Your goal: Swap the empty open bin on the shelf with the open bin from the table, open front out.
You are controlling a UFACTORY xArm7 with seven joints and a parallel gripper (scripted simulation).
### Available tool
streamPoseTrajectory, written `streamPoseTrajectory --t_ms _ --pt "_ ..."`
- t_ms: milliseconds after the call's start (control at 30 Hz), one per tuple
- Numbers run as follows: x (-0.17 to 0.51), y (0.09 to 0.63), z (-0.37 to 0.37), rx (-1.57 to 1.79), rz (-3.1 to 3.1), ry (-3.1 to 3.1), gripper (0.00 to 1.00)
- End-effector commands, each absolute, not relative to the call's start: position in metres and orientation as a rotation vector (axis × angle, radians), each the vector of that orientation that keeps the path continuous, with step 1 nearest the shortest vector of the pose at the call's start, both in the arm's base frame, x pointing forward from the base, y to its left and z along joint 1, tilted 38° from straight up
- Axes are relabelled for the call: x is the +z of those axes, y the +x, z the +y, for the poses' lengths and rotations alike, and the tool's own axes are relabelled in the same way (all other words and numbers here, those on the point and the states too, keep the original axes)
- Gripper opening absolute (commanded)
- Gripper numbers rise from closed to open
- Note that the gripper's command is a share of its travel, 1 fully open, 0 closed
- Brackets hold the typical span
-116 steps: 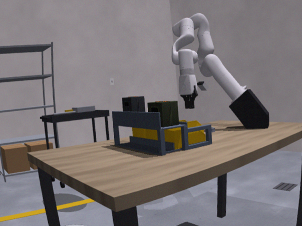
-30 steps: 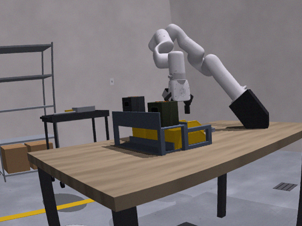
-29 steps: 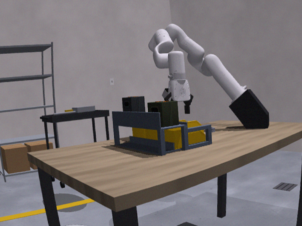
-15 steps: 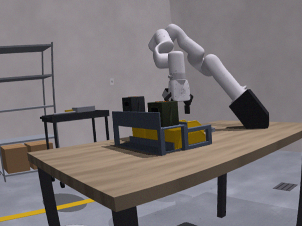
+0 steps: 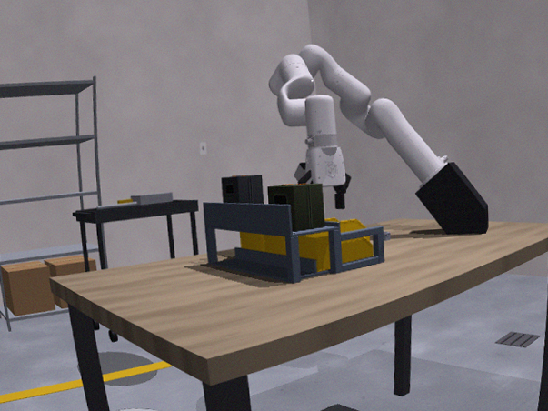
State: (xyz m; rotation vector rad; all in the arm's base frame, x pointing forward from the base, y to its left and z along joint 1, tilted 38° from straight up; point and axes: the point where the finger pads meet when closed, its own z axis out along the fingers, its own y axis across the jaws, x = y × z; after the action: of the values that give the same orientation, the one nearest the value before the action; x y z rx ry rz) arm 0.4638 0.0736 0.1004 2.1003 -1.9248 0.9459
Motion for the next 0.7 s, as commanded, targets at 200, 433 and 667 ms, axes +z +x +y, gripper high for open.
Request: streamPoseTrajectory --t_ms 200,433,667 --pt "0.092 0.469 0.069 0.95 -1.924 2.104 0.95" --pt "0.081 0.475 0.063 0.95 -1.924 2.104 0.95" --pt "0.072 0.479 0.057 0.95 -1.924 2.104 0.95"
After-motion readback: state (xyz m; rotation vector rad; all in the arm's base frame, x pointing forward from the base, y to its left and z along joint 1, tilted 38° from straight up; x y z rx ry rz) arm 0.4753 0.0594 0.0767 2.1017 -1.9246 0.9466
